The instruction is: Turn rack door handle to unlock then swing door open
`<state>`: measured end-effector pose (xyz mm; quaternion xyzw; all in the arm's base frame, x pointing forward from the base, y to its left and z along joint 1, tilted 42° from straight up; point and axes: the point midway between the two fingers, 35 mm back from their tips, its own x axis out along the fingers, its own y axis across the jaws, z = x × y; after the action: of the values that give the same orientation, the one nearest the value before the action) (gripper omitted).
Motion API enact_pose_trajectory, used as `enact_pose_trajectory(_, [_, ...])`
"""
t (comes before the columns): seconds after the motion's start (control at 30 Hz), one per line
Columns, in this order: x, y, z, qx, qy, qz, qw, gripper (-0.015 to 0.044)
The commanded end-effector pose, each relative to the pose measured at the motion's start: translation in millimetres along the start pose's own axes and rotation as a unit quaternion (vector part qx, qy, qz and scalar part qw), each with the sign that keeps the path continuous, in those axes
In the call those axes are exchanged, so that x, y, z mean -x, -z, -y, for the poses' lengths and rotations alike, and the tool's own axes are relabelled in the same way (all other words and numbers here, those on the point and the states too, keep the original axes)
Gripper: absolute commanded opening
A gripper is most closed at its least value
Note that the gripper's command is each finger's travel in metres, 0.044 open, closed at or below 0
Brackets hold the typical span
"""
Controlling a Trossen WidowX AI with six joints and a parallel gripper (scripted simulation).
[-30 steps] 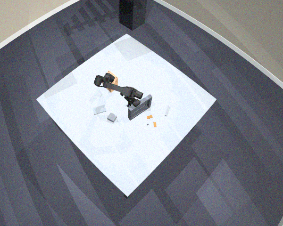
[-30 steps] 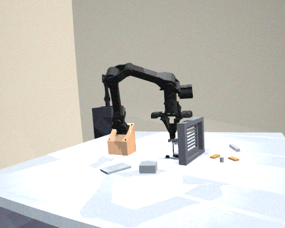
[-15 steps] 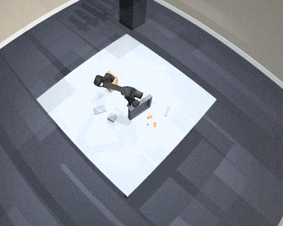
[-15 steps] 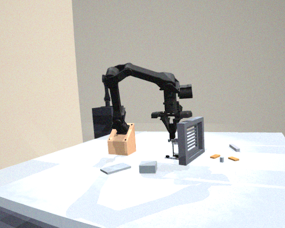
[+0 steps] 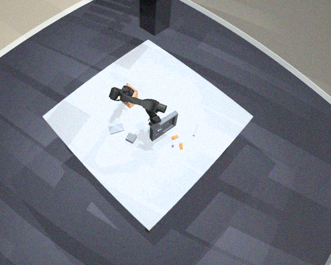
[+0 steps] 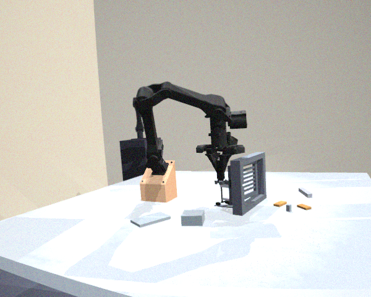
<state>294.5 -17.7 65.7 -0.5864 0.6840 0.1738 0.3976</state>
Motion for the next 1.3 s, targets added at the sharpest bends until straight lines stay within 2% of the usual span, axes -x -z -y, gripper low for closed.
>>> enact_pose_trajectory(0.0, [0,-2,-3,-0.039,0.002,0.003,0.999,0.0021])
enact_pose_trajectory(1.27, [0,-41,-66,-0.312,-0.001,0.004,0.95,0.0021])
